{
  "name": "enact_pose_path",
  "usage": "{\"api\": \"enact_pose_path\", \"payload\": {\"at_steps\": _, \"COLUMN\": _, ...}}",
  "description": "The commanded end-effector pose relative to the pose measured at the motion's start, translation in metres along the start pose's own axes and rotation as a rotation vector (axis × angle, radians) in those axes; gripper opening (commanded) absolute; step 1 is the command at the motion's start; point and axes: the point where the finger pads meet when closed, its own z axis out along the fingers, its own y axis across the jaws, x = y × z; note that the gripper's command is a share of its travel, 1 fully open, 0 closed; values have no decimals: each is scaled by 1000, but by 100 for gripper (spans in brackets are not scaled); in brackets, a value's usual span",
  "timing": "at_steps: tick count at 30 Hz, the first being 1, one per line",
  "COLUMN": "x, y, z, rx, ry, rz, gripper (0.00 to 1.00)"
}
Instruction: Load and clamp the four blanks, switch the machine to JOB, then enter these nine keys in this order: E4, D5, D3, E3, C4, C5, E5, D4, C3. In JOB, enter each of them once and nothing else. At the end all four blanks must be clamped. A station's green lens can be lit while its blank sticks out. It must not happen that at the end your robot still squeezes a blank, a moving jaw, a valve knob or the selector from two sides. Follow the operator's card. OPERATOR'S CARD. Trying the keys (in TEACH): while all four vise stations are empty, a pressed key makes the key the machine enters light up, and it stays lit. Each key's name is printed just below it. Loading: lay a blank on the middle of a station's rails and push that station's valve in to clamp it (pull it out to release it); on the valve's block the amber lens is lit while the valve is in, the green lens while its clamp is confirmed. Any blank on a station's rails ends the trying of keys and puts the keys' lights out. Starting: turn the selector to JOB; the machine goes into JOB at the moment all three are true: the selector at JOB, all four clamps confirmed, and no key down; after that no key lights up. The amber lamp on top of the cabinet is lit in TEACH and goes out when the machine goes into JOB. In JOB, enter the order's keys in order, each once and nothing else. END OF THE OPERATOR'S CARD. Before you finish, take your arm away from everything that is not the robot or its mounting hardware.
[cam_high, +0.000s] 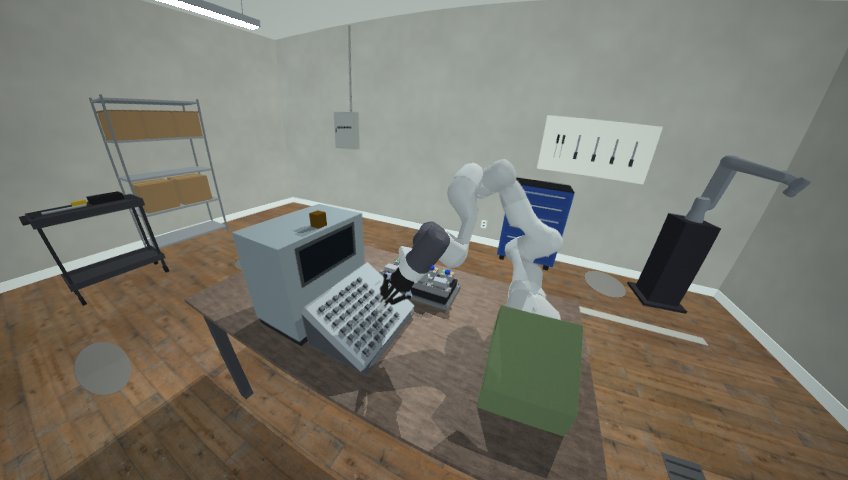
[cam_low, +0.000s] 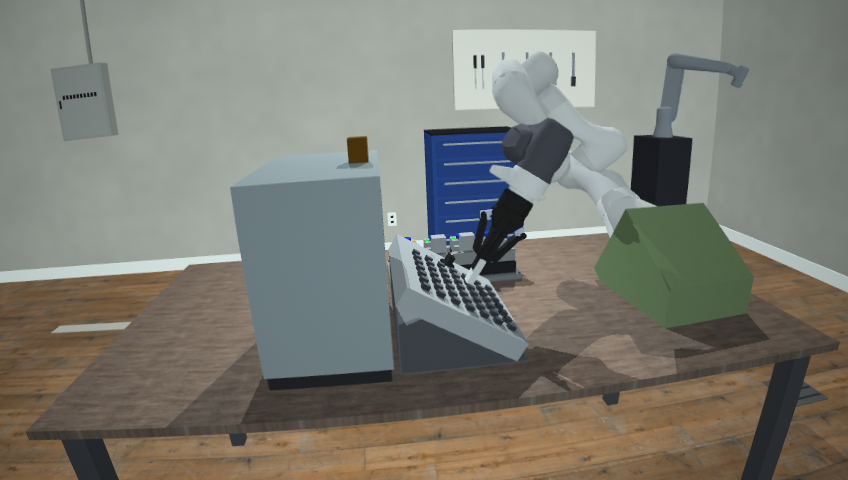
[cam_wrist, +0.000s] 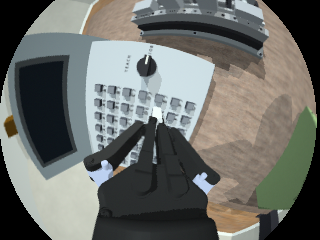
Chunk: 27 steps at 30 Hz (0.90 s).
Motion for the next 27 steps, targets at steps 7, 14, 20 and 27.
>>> {"api": "enact_pose_path", "payload": {"at_steps": 7, "x": -1, "y": -1, "z": 2, "rx": 1, "ry": -2, "rz": 4, "gripper": 0}}
{"api": "enact_pose_path", "payload": {"at_steps": 14, "x": -1, "y": -1, "z": 0, "rx": 1, "ry": -2, "rz": 4, "gripper": 0}}
{"api": "enact_pose_path", "payload": {"at_steps": 20, "x": -1, "y": -1, "z": -7, "rx": 1, "ry": -2, "rz": 4, "gripper": 0}}
{"api": "enact_pose_path", "payload": {"at_steps": 27, "x": -1, "y": -1, "z": -19, "rx": 1, "ry": -2, "rz": 4, "gripper": 0}}
